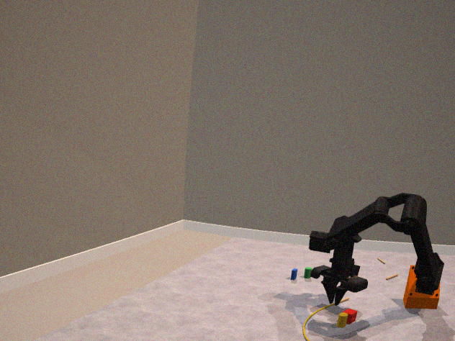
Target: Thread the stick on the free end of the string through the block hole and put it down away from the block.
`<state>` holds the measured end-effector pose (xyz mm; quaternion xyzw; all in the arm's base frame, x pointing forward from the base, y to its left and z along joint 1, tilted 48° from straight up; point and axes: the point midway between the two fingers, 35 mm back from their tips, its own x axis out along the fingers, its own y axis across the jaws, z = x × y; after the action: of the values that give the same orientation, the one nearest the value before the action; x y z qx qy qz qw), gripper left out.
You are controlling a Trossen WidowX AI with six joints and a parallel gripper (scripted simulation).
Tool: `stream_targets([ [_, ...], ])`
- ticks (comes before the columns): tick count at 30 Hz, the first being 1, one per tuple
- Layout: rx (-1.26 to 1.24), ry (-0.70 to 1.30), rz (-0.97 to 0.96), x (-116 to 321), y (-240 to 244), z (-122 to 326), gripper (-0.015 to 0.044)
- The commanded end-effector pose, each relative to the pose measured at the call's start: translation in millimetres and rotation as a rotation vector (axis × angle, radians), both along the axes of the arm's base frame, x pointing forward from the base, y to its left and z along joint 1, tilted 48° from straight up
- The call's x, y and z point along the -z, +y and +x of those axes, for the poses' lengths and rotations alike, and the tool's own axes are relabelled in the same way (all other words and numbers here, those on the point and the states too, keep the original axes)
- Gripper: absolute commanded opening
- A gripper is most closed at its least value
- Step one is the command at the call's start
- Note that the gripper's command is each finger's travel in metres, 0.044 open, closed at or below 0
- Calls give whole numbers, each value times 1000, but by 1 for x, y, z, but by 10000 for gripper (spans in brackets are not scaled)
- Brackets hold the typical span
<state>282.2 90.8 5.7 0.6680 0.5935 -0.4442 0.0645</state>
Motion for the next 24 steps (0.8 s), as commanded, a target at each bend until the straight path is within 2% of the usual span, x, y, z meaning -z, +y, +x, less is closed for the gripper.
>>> stream_targets([
  [1, 0, -1, 0, 0, 0, 0, 17],
  [2, 0, -1, 0, 0, 0, 0, 0],
  [24, 1, -1, -3, -11, -13, 3, 0],
])
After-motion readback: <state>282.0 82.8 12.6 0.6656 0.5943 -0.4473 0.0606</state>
